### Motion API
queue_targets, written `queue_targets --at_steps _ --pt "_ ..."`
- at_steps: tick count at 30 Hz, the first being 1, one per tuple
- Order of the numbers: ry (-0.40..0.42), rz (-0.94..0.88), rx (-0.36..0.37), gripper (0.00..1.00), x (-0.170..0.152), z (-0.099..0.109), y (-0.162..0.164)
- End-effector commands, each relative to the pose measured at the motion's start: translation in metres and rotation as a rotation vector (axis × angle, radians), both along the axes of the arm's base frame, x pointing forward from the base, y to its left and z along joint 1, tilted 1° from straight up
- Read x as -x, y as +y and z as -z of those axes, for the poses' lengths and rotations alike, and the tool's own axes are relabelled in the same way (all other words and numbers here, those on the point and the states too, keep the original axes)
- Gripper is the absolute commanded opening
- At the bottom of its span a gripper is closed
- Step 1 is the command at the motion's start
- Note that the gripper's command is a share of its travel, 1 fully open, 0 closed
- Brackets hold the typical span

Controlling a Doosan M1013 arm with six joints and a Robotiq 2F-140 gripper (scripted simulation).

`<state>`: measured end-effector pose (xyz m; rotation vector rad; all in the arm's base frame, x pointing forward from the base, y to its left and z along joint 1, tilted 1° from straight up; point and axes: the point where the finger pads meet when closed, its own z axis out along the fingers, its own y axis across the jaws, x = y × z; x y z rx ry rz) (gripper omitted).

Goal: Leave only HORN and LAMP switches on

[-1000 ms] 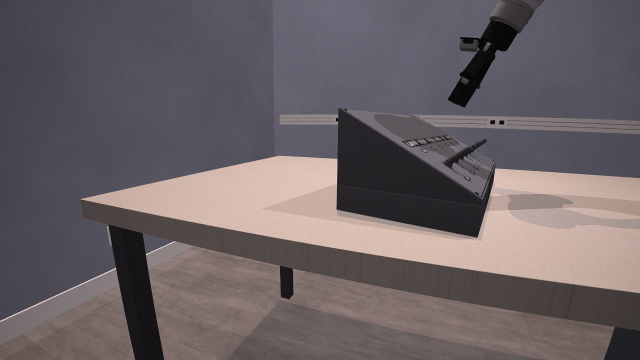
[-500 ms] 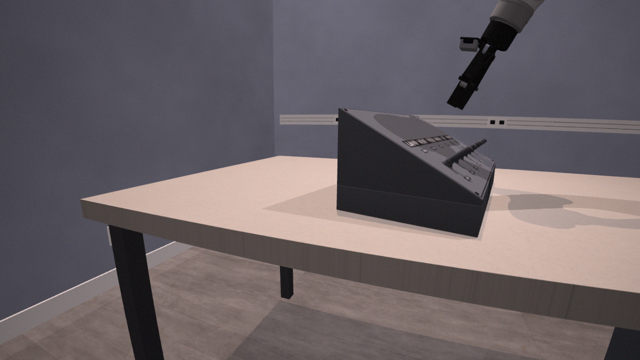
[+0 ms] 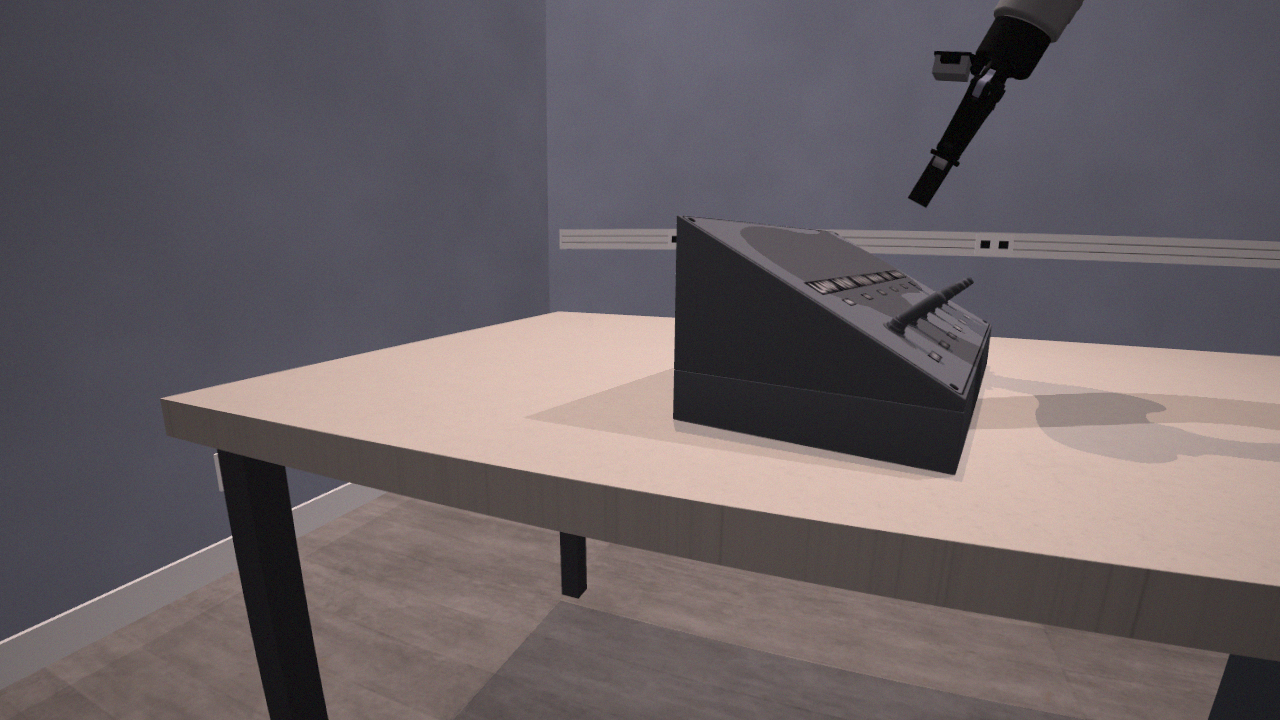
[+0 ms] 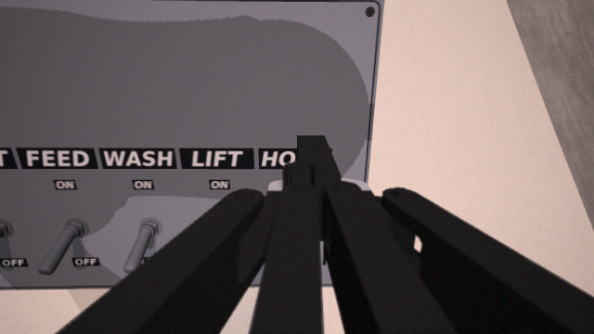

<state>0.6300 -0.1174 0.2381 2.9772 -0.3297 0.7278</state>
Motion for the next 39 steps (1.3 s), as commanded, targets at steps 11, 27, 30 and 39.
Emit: queue_targets --at_steps 11,27,30,39 --pt "-0.006 0.005 -0.004 0.10 0.017 -0.038 0.003" --pt "-0.006 0.002 0.001 0.10 0.118 0.019 0.034" --pt "-0.006 0.001 0.001 0.10 0.141 0.033 0.040" --pt "-0.003 0.000 0.001 0.10 0.151 0.039 0.043"
